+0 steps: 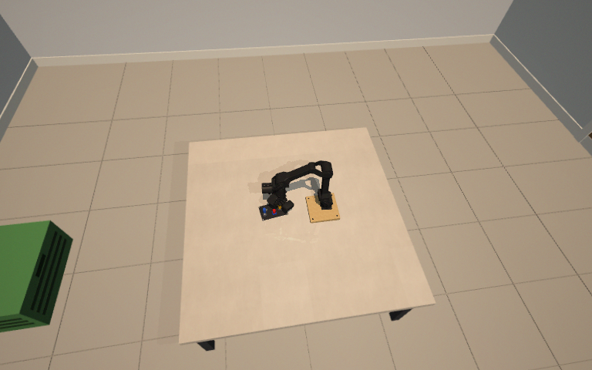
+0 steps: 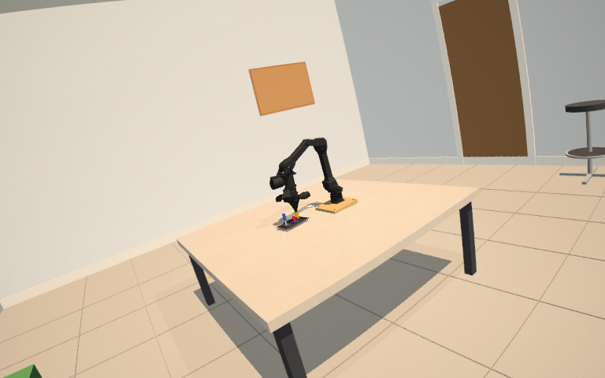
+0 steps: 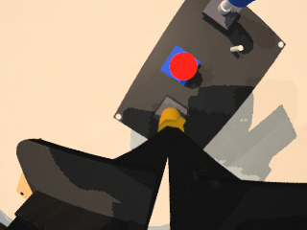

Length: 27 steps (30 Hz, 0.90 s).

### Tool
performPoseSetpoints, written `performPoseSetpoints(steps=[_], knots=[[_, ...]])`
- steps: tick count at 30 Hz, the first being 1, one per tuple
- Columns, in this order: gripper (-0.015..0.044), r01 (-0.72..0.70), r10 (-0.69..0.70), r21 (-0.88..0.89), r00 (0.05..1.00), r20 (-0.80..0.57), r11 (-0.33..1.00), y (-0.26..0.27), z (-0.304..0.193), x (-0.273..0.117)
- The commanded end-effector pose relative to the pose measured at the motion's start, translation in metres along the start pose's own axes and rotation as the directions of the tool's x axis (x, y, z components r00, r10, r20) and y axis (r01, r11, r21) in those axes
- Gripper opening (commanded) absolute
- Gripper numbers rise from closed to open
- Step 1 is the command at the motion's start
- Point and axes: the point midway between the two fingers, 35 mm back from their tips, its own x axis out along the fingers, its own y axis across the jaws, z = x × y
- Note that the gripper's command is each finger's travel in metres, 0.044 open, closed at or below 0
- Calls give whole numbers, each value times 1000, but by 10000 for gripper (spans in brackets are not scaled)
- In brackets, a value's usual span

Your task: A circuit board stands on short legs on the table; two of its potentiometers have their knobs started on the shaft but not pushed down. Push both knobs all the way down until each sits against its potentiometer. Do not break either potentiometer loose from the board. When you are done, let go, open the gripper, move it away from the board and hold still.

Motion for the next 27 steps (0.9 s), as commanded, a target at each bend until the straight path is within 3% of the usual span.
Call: performPoseSetpoints(steps=[1, 14, 22, 27], knots=[[0, -6, 6, 5, 1000, -13, 1000, -1, 1, -1], [0, -6, 6, 5, 1000, -13, 1000, -1, 0, -19], [210, -16, 16, 2, 1000, -22, 1000, 1, -1, -12], [79, 18, -19, -90, 1000, -8, 996, 5, 10, -18]])
